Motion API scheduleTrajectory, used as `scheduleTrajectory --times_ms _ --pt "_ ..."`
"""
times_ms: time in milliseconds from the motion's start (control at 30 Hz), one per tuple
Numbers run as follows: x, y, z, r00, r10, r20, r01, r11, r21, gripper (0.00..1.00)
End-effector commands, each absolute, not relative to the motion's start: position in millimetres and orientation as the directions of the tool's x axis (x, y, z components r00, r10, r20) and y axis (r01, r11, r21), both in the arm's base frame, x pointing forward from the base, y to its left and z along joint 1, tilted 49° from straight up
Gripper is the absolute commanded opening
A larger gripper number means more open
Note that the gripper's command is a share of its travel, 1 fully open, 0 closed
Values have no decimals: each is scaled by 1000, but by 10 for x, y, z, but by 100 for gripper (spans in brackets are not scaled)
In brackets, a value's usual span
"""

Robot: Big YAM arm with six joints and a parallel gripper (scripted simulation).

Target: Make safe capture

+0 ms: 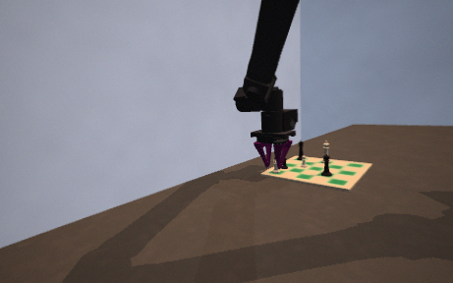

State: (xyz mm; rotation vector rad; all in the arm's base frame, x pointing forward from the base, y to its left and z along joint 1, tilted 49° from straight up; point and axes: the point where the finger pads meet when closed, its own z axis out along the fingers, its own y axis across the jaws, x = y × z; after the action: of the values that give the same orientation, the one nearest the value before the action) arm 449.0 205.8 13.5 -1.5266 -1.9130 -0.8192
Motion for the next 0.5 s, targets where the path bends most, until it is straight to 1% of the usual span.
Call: scheduleTrajectory --times_ms 0,33,67,467 --pt "4497 2050 59 -180 648 740 982 157 101 36" --pt "4497 2050 59 -180 648 740 982 157 101 36" --pt "4497 2050 59 -180 648 740 982 157 101 0" --pt "4497 2050 59 -180 648 740 982 157 101 0"
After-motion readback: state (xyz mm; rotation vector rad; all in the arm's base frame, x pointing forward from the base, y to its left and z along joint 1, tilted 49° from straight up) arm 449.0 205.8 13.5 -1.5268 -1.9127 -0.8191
